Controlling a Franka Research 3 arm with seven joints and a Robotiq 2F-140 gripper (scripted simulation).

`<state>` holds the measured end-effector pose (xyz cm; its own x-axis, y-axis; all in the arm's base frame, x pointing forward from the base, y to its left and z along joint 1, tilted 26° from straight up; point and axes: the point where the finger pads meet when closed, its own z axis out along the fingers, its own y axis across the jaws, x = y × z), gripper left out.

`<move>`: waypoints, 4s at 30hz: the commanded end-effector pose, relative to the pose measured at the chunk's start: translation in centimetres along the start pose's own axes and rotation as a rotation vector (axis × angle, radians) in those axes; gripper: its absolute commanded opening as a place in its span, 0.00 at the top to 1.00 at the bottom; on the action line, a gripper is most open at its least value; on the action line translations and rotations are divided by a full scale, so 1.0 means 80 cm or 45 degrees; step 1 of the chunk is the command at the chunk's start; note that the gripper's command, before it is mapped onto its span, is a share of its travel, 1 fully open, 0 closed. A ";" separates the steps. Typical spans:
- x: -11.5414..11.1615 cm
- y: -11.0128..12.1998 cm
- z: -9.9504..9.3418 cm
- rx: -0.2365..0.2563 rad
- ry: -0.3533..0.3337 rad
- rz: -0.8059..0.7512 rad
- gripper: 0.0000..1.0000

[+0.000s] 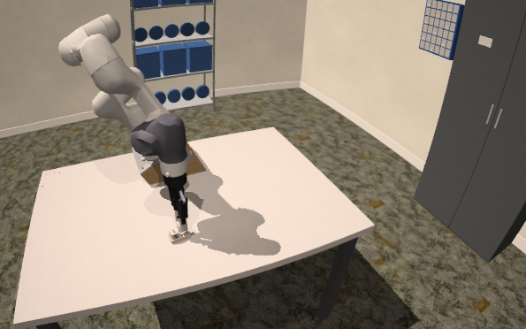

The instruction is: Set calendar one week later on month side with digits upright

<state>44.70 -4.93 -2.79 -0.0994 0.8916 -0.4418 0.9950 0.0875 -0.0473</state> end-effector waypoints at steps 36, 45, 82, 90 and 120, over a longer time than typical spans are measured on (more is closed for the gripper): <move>0.000 0.002 0.017 -0.006 0.003 0.012 0.84; 0.000 0.002 0.017 -0.006 0.003 0.012 0.84; -0.002 0.002 0.017 -0.006 0.003 0.015 0.84; -0.002 0.002 0.018 -0.006 0.003 0.015 0.84; -0.002 0.002 0.029 -0.006 0.003 0.015 0.84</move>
<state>44.75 -6.07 -4.75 -0.0942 0.8925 -0.4411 0.9955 0.0834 -0.0439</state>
